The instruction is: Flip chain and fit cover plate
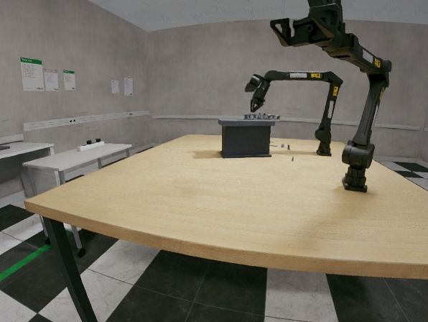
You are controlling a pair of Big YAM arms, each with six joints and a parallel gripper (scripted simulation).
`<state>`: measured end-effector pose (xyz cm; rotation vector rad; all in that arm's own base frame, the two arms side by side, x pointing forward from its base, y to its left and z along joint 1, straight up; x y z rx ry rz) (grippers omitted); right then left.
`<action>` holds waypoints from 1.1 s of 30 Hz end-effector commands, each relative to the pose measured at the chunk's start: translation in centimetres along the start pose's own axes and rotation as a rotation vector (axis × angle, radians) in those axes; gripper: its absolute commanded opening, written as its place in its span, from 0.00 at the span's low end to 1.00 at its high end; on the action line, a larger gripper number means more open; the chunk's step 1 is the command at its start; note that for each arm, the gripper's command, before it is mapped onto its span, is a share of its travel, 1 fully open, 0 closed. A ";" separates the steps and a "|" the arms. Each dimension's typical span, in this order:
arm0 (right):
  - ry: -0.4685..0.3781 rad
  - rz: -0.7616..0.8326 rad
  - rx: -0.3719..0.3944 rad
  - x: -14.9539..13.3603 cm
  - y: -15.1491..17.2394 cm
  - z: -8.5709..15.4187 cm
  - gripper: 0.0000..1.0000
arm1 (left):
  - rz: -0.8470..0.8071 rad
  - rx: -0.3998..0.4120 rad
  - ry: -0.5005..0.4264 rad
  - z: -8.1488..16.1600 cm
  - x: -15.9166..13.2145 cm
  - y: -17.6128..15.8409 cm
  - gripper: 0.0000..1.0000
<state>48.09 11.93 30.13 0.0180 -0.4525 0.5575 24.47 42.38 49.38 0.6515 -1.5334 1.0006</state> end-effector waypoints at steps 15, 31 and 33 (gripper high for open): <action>-0.025 -0.018 -0.011 -0.2 -0.6 -1.7 0.53 | 0.002 -0.022 -0.075 0.4 3.6 -1.1 1.00; -0.044 -0.013 -0.016 0.0 -0.4 -1.0 0.23 | 0.002 -0.022 -0.075 0.4 3.6 -1.1 1.00; -0.044 -0.013 -0.015 -0.1 -0.4 -1.0 0.23 | 0.002 -0.022 -0.075 0.4 3.6 -1.1 1.00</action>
Point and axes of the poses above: on each arm, the point where the finger pads meet when closed, its own z axis back along the fingers, its own y axis across the jaws, x = y × z, the point moved 3 cm from there along z, back along the fingers, and after that the axes turned 14 degrees about z, right-handed, at the moved point
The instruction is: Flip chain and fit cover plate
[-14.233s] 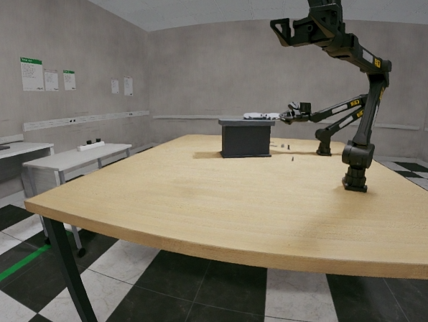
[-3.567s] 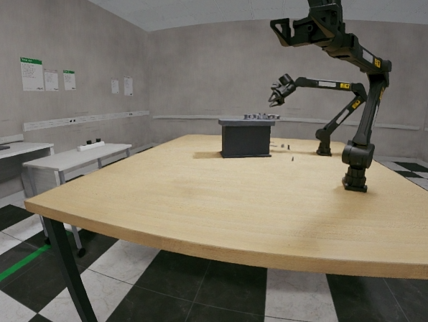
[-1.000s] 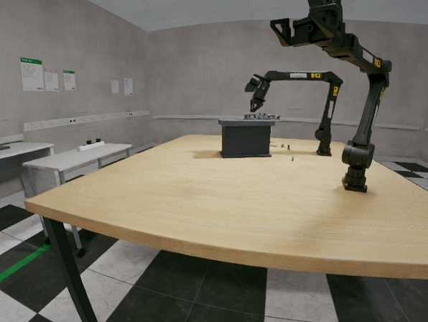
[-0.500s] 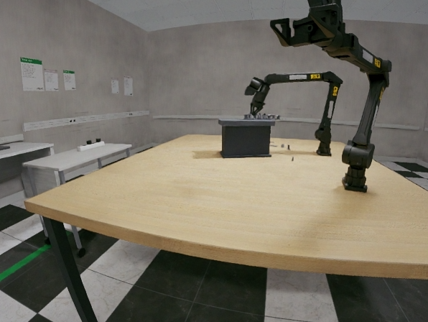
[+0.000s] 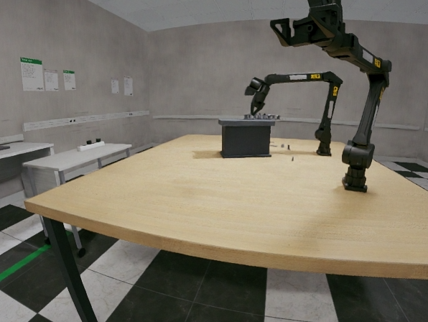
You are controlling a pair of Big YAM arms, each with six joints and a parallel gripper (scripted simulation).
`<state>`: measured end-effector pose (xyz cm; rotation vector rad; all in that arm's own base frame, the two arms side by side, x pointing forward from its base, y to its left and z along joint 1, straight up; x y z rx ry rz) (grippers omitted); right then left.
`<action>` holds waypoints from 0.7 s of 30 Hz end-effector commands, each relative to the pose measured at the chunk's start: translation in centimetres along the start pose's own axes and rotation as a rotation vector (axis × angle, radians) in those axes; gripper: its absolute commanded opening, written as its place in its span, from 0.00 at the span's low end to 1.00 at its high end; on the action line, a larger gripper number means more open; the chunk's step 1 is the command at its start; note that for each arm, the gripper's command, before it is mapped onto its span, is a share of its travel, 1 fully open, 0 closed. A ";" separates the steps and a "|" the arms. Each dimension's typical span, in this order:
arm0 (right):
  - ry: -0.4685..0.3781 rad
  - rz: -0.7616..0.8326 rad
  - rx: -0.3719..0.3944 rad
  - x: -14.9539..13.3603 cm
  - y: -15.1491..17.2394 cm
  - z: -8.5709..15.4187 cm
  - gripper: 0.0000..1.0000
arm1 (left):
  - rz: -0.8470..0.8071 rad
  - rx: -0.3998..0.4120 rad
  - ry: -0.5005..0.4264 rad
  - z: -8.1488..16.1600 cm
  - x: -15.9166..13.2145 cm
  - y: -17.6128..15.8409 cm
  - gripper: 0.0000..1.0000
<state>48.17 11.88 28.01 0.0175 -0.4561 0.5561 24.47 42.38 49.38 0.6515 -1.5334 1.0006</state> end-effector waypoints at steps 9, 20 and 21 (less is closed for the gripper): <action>-0.038 -0.012 -0.013 0.7 -0.5 0.9 0.23 | 0.002 -0.022 -0.075 0.4 3.6 -1.1 1.00; -0.064 -0.003 -0.017 3.0 -0.6 1.5 0.23 | 0.002 -0.022 -0.075 0.4 3.6 -1.1 1.00; -0.062 -0.001 -0.016 3.1 -0.4 1.4 0.23 | 0.002 -0.022 -0.075 0.4 3.6 -1.1 1.00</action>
Point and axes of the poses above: on each arm, the point where the finger pads meet when closed, its own z axis back along the fingers, its own y axis across the jaws, x = y × z, the point moved 3 cm from there along z, back along the fingers, and after that the axes turned 14 degrees about z, right-handed, at the moved point
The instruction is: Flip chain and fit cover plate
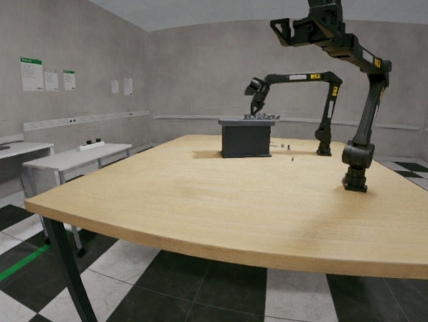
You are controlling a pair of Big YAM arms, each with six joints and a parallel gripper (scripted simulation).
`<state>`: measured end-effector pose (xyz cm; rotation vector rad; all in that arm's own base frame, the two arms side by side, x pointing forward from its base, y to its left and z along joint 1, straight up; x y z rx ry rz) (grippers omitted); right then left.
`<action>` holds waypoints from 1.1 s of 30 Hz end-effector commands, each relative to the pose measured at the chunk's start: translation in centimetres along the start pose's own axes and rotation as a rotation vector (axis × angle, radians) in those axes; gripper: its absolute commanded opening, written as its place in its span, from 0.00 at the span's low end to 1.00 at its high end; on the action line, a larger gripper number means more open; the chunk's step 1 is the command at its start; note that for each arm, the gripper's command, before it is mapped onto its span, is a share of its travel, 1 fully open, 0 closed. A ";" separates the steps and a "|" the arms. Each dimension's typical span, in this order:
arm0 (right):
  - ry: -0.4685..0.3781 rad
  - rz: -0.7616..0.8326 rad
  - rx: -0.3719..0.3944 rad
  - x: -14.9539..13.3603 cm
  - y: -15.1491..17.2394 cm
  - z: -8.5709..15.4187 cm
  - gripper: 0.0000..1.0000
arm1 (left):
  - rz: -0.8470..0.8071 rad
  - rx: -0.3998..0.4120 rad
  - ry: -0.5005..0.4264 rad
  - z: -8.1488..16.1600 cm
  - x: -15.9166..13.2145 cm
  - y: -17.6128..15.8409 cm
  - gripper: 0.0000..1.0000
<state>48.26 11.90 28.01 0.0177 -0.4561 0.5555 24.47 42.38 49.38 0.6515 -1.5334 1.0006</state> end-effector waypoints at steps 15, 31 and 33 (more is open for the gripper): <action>-0.046 -0.001 -0.015 3.7 -0.8 0.6 0.23 | 0.002 -0.022 -0.075 0.4 3.6 -1.1 1.00; -0.039 0.002 -0.009 4.9 -0.6 0.1 0.23 | 0.002 -0.022 -0.075 0.4 3.6 -1.1 1.00; -0.042 0.000 -0.012 5.1 -0.7 0.1 0.23 | 0.002 -0.022 -0.075 0.4 3.6 -1.1 1.00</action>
Point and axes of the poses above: on each arm, the point where the finger pads meet when closed, its own z axis back along the fingers, its own y axis across the jaws, x = y × z, the point moved 3 cm from there along z, back along the fingers, and after that the axes turned 14 degrees about z, right-handed, at the moved point
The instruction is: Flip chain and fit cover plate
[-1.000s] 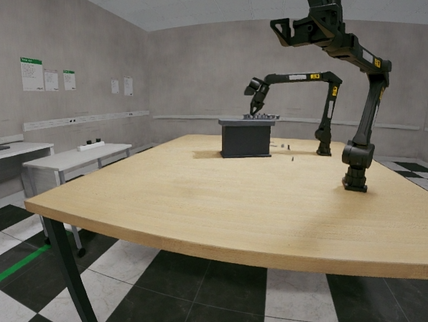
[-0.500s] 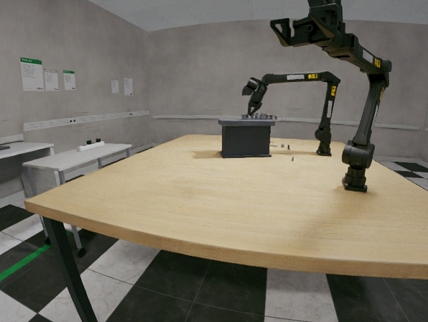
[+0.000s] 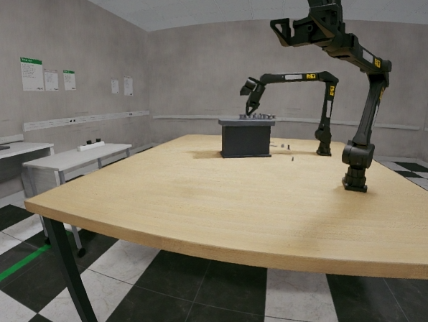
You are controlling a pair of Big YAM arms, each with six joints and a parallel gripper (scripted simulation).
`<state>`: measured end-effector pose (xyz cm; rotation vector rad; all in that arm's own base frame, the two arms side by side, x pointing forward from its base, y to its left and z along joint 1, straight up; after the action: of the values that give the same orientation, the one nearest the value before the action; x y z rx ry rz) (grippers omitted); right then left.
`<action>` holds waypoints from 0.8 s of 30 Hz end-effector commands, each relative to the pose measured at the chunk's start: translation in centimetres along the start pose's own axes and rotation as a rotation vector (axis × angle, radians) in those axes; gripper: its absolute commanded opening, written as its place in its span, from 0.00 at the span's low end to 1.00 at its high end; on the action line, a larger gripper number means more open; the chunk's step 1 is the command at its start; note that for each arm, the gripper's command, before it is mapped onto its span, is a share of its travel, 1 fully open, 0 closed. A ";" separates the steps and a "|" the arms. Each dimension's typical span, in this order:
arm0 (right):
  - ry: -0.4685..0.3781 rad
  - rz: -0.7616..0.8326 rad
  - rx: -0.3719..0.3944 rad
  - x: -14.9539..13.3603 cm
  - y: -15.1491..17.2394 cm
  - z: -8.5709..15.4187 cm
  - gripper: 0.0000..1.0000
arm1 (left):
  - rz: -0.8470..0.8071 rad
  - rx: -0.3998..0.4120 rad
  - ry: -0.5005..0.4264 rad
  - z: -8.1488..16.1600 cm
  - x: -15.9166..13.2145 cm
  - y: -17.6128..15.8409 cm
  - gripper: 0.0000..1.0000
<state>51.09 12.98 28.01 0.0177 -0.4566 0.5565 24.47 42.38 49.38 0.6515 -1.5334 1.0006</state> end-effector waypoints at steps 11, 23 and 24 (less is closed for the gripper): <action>-0.031 0.001 -0.007 3.2 -0.2 0.8 0.23 | 0.002 -0.022 -0.075 0.4 3.6 -1.1 1.00; -0.036 0.001 -0.009 4.1 -0.4 0.4 0.23 | 0.002 -0.022 -0.075 0.4 3.6 -1.1 1.00; -0.036 0.001 -0.009 4.2 -0.4 0.4 0.23 | 0.002 -0.022 -0.075 0.4 3.6 -1.1 1.00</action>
<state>52.99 13.70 28.01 0.0174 -0.4565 0.5564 24.47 42.38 49.38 0.6515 -1.5334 1.0006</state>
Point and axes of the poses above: on each arm, the point where the finger pads meet when closed, its own z axis back along the fingers, its own y axis across the jaws, x = y × z, the point moved 3 cm from there along z, back along the fingers, and after that the axes turned 14 degrees about z, right-handed, at the moved point
